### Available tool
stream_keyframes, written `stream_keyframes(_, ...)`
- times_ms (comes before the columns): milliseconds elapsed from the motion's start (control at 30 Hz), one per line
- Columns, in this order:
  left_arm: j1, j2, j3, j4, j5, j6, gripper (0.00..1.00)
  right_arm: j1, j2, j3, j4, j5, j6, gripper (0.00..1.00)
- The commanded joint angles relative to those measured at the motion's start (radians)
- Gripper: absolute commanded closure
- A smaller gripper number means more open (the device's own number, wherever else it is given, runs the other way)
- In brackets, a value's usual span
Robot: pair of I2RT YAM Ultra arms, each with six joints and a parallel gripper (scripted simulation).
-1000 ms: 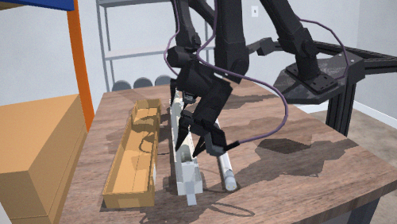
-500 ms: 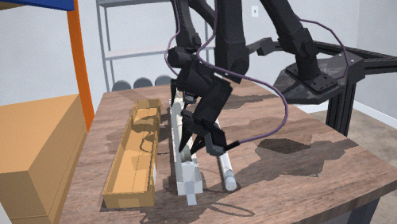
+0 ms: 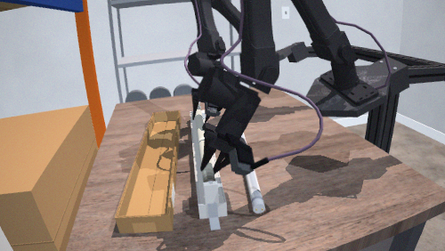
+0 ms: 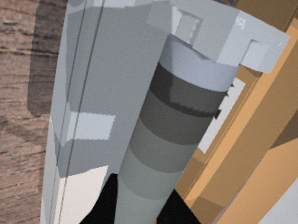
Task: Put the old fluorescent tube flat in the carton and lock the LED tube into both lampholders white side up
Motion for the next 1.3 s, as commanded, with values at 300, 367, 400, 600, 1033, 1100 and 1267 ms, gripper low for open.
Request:
stream_keyframes(300, 0.006, -0.01, -0.008, -0.018, -0.012, 0.006, 0.89, 0.011, -0.038, 0.022, 0.01, -0.008, 0.01, 0.89)
stream_keyframes(367, 0.006, -0.01, -0.008, -0.018, -0.012, 0.006, 0.89, 0.011, -0.038, 0.022, 0.01, -0.008, 0.01, 0.89)
stream_keyframes(400, 0.006, -0.01, -0.008, -0.018, -0.012, 0.006, 0.89, 0.011, -0.038, 0.022, 0.01, -0.008, 0.01, 0.89)
stream_keyframes(600, 0.005, -0.011, -0.007, -0.018, -0.012, 0.006, 0.89, 0.011, -0.038, 0.024, 0.005, -0.008, 0.01, 0.89)
stream_keyframes(1033, -0.012, -0.034, 0.026, -0.036, -0.016, 0.003, 0.89, -0.004, -0.039, 0.032, -0.023, -0.015, 0.011, 0.89)
stream_keyframes(1100, -0.015, -0.012, 0.033, -0.041, -0.017, 0.002, 0.89, -0.003, -0.034, 0.039, -0.027, -0.017, 0.012, 0.89)
stream_keyframes(1267, -0.017, -0.029, 0.034, -0.055, -0.02, 0.0, 0.89, -0.009, -0.04, 0.039, -0.037, -0.022, 0.014, 0.89)
